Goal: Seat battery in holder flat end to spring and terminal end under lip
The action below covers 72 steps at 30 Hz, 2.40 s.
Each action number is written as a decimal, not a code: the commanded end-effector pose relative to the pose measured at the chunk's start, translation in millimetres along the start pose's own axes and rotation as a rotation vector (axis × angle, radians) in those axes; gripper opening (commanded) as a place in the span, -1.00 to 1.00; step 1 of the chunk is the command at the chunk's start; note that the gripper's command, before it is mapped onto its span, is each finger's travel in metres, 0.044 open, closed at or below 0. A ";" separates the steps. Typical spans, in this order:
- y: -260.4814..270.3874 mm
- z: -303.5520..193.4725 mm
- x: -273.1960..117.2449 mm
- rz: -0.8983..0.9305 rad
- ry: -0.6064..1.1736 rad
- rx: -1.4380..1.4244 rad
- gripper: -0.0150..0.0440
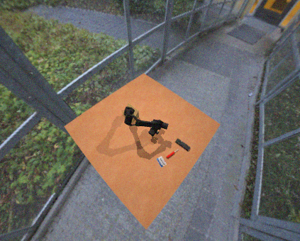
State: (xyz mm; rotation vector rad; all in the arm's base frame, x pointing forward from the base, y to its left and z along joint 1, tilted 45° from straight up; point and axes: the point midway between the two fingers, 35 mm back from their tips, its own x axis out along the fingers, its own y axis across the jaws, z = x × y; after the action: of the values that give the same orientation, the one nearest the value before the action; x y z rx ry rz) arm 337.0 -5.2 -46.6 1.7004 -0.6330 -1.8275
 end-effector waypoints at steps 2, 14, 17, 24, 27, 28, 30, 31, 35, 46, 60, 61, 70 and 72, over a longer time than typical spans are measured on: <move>2.7 0.4 1.7 0.006 0.024 0.005 -0.28; 3.1 2.4 2.5 0.001 0.074 0.007 -0.28; 3.2 2.8 2.7 -0.001 0.086 0.007 -0.28; 3.5 3.9 3.0 -0.004 0.115 0.008 -0.28; 3.6 4.3 3.1 -0.005 0.128 0.008 -0.28; 3.6 4.5 3.2 -0.006 0.132 0.008 -0.28; 3.7 4.6 3.2 -0.007 0.136 0.008 -0.28; 3.7 4.7 3.2 -0.007 0.137 0.008 -0.28; 3.7 6.6 3.3 -0.007 0.140 0.008 -0.28; 3.8 12.7 3.8 -0.010 0.153 0.009 -0.28; 3.9 18.5 4.0 -0.013 0.164 0.008 -0.28; 3.9 18.4 3.9 -0.013 0.164 0.008 -0.28; 4.1 18.3 3.6 -0.014 0.167 0.008 -0.28; 4.1 18.3 3.8 -0.014 0.167 0.008 -0.28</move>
State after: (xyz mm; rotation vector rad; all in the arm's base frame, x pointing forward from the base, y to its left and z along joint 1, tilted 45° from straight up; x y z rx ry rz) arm 319.3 -11.1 -45.3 1.8455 -0.5641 -1.6725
